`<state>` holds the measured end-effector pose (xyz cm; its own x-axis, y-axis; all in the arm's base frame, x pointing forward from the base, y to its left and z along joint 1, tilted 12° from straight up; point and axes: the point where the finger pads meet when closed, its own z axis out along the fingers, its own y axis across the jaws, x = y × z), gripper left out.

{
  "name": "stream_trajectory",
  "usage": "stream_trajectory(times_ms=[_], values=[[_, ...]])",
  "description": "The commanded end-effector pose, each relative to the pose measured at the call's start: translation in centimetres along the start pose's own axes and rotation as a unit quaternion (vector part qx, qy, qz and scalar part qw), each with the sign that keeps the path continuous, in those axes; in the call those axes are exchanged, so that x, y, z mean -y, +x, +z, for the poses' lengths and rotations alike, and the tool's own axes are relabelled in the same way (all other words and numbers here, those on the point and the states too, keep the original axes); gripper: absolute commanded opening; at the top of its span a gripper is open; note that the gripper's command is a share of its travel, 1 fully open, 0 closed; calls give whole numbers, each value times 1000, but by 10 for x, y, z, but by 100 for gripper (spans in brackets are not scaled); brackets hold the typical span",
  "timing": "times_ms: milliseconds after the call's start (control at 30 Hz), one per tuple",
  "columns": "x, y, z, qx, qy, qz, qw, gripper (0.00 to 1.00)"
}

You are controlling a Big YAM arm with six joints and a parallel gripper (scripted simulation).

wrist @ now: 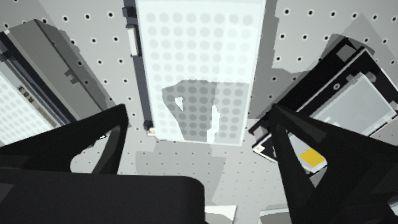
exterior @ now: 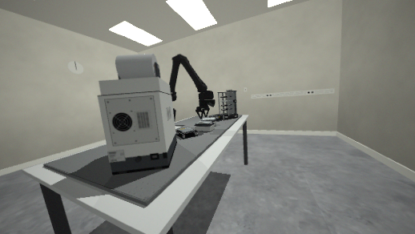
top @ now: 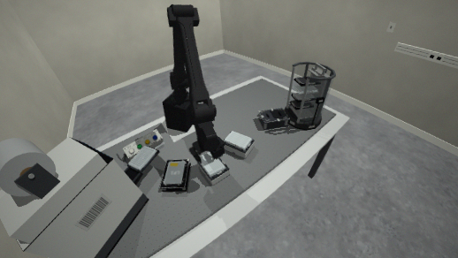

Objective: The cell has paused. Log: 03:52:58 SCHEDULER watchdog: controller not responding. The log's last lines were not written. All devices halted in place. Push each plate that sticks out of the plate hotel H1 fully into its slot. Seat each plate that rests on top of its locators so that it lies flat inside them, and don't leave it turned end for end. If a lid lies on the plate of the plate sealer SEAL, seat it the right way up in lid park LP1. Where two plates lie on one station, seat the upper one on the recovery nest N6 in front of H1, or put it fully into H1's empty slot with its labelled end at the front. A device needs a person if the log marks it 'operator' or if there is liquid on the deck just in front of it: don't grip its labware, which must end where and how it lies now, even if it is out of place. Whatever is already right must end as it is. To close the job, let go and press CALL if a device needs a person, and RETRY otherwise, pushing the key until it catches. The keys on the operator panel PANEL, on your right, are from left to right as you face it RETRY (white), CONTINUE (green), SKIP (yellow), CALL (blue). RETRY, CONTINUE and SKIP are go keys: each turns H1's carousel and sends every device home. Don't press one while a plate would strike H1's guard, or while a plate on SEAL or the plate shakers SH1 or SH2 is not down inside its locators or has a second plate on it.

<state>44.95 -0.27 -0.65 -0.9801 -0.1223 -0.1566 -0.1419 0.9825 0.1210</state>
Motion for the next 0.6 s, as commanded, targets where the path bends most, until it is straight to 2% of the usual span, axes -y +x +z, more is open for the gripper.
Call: stream_trajectory(times_ms=[0, 33, 67, 200, 233, 333, 567], values=[[4, -28, -23, 41, 9, 4, 999, 100], [4, -28, -23, 41, 9, 4, 999, 100], [2, -15, -11, 19, 5, 1, 1000, 100], [2, -15, -11, 19, 5, 1, 1000, 100], [5, -14, -2, 16, 5, 8, 1000, 100], [1, -6, 6, 8, 3, 6, 1000, 100], [-3, -6, 14, 7, 2, 2, 1000, 100]])
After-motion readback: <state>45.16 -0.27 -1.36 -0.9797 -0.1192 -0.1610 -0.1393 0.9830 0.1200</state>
